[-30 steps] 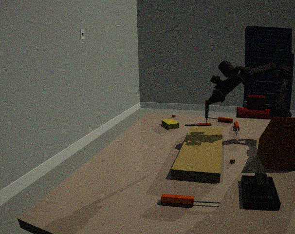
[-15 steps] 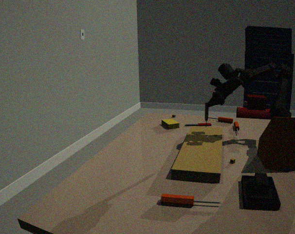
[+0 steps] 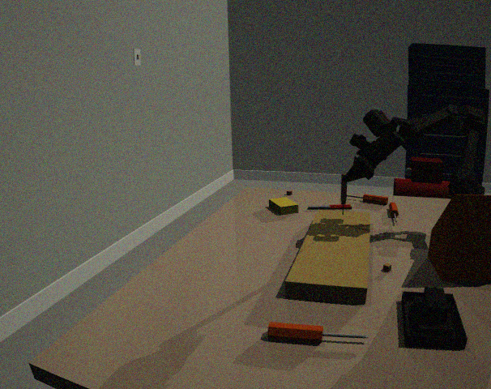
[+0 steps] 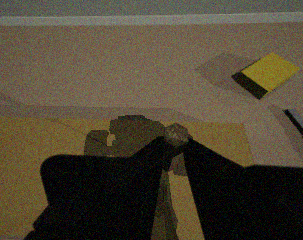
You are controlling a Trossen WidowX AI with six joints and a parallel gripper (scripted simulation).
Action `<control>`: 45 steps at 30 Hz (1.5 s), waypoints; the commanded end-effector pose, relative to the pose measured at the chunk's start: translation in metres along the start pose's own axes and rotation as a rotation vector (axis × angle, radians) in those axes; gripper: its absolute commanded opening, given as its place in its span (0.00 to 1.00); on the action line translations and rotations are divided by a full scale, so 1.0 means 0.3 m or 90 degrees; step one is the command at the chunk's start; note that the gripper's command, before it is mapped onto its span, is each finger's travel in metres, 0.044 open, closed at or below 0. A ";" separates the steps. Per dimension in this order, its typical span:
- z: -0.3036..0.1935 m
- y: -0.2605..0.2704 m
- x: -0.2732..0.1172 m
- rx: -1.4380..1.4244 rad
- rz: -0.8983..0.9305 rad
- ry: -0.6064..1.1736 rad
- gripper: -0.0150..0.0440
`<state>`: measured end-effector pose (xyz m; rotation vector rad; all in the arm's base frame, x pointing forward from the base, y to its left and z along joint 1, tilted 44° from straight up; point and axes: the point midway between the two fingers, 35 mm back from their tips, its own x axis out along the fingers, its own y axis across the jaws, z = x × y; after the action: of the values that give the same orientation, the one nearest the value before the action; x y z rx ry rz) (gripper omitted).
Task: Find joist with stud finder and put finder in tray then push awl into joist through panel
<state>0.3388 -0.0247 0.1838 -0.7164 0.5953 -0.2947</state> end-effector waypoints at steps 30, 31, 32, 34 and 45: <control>-0.103 0.006 0.090 -0.006 0.004 -0.001 0.25; -0.108 0.006 0.093 -0.006 0.003 -0.001 0.25; -0.111 0.005 0.096 -0.006 0.003 -0.001 0.25; -0.114 0.005 0.098 -0.007 0.003 -0.001 0.25; -0.114 0.005 0.098 -0.007 0.003 -0.001 0.25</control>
<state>0.3424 -0.0548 0.1547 -0.7182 0.5851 -0.2953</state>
